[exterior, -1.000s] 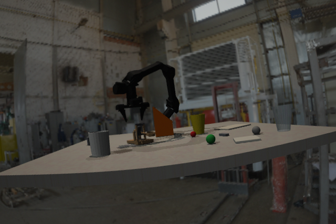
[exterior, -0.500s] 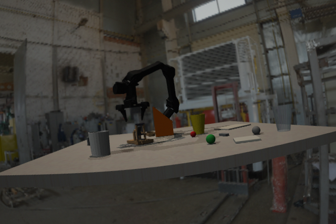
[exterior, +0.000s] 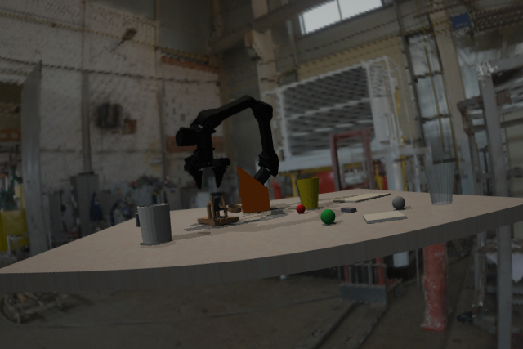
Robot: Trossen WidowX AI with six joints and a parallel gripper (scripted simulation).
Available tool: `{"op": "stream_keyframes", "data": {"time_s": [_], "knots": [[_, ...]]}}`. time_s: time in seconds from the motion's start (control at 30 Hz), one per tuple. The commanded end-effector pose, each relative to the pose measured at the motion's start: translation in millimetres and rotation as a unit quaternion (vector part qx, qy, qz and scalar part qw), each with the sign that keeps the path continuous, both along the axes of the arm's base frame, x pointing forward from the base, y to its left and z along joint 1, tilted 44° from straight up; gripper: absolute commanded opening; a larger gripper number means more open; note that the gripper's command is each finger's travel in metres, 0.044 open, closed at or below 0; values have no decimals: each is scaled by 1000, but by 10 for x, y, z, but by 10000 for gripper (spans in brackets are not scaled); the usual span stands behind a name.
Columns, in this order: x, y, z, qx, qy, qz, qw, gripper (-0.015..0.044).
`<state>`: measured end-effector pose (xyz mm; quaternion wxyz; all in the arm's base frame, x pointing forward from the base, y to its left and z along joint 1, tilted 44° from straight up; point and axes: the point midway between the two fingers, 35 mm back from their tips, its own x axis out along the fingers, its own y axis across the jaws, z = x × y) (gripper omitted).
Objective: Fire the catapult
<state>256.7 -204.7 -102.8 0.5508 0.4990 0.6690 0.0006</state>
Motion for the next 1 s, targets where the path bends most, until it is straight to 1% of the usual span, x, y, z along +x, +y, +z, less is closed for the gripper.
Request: {"op": "stream_keyframes", "data": {"time_s": [0.0,0.23,0.47,0.7,0.97], "knots": [[-5,1,9,7,37,-40,998,440],[-7,-2,15,19,117,-129,985,440],[-9,-4,21,32,196,-216,956,440],[-12,-6,27,44,271,-299,914,440],[-15,-9,33,57,353,-389,849,440]]}}
